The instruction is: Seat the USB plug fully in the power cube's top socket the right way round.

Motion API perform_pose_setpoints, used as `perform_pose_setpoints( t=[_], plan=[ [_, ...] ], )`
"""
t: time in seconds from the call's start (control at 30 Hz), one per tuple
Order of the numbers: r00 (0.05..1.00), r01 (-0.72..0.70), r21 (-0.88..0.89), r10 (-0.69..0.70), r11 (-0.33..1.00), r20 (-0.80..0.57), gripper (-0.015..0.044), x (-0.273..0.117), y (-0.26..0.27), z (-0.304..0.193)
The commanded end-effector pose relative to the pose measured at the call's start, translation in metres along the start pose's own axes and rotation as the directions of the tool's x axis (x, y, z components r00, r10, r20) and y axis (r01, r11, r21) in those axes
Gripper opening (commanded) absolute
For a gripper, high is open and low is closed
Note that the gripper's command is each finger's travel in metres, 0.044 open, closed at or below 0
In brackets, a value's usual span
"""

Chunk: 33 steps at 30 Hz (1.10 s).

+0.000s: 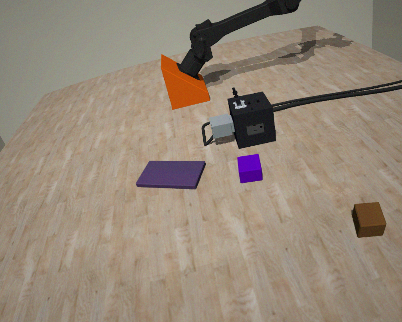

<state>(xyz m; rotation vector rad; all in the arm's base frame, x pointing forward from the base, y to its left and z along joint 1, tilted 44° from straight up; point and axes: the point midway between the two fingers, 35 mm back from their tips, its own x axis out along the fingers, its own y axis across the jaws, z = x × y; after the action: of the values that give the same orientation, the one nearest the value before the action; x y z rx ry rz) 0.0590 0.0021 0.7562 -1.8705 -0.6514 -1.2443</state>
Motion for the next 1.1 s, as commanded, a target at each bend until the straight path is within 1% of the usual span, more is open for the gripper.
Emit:
perform_pose_setpoints(
  t=[0.0, 0.03, 0.13, 0.27, 0.4, 0.47, 0.53, 0.63, 0.7, 0.8, 0.93, 1.0, 1.07],
  plan=[
    [1.000, -0.002, 0.009, 0.002, 1.000, -0.005, 0.0426, 0.000, 0.001, -0.002],
    [1.000, -0.007, 0.037, 0.007, 0.999, -0.018, 0.0440, -0.001, 0.004, -0.009],
    [0.994, -0.035, 0.206, 0.056, 0.978, -0.098, 0.0440, -0.006, 0.028, -0.046],
    [0.962, -0.063, 0.464, 0.179, 0.884, -0.209, 0.0440, -0.019, 0.078, -0.093],
    [0.899, -0.064, 0.659, 0.330, 0.750, -0.288, 0.0440, -0.037, 0.139, -0.129],
    [0.849, -0.050, 0.758, 0.428, 0.650, -0.311, 0.0440, -0.051, 0.177, -0.143],
    [0.789, -0.039, 0.843, 0.534, 0.537, -0.303, 0.0440, -0.066, 0.219, -0.150],
    [0.683, 0.007, 0.938, 0.683, 0.347, -0.259, 0.0440, -0.093, 0.281, -0.151],
    [0.598, 0.076, 0.972, 0.770, 0.223, -0.223, 0.0440, -0.114, 0.321, -0.147],
    [0.458, 0.197, 0.979, 0.877, 0.056, -0.143, 0.0440, -0.149, 0.375, -0.132],
    [0.252, 0.392, 0.913, 0.968, -0.112, 0.011, 0.0440, -0.200, 0.437, -0.096],
    [0.141, 0.506, 0.847, 0.984, -0.164, 0.106, 0.0440, -0.229, 0.462, -0.072],
    [0.028, 0.622, 0.762, 0.977, -0.182, 0.210, 0.0440, -0.258, 0.483, -0.045]
  ],
)
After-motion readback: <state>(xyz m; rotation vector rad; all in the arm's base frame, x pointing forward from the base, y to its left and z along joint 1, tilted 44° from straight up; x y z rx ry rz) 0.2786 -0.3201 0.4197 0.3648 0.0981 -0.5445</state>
